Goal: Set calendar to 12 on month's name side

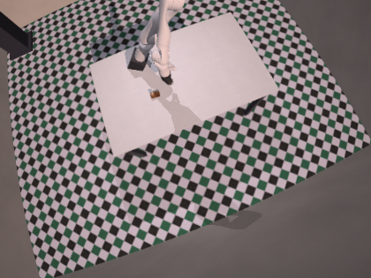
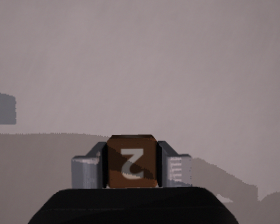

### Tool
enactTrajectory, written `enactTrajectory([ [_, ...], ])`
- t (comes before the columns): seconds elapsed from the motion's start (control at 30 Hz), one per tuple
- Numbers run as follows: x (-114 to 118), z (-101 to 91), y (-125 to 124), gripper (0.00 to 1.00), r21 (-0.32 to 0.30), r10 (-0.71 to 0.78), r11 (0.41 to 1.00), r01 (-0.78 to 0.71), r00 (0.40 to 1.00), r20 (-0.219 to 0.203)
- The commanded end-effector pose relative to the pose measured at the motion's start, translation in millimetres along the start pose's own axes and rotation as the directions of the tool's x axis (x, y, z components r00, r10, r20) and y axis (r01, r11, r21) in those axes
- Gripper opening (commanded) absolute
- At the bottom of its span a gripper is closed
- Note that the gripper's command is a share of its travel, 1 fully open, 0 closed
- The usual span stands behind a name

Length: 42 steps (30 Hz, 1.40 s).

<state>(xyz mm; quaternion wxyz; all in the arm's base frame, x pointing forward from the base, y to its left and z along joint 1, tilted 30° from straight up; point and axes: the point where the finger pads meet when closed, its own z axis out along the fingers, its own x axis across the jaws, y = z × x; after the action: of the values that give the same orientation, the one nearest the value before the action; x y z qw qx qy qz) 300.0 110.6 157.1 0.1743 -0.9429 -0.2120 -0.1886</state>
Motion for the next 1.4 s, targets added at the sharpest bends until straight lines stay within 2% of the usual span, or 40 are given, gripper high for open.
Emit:
enactTrajectory([
  [0.0,2.1,-3.4,0.3,0.57,-0.003,-0.002,1.000,0.002,1.000,-0.007],
  [1.03,1.9,-7.2,1.0,0.57,-0.003,-0.021,1.000,0.021,1.000,-0.007],
  [1.37,0.6,-7.3,8.3,0.57,-0.005,-0.194,0.981,0.193,0.981,-0.006],
])
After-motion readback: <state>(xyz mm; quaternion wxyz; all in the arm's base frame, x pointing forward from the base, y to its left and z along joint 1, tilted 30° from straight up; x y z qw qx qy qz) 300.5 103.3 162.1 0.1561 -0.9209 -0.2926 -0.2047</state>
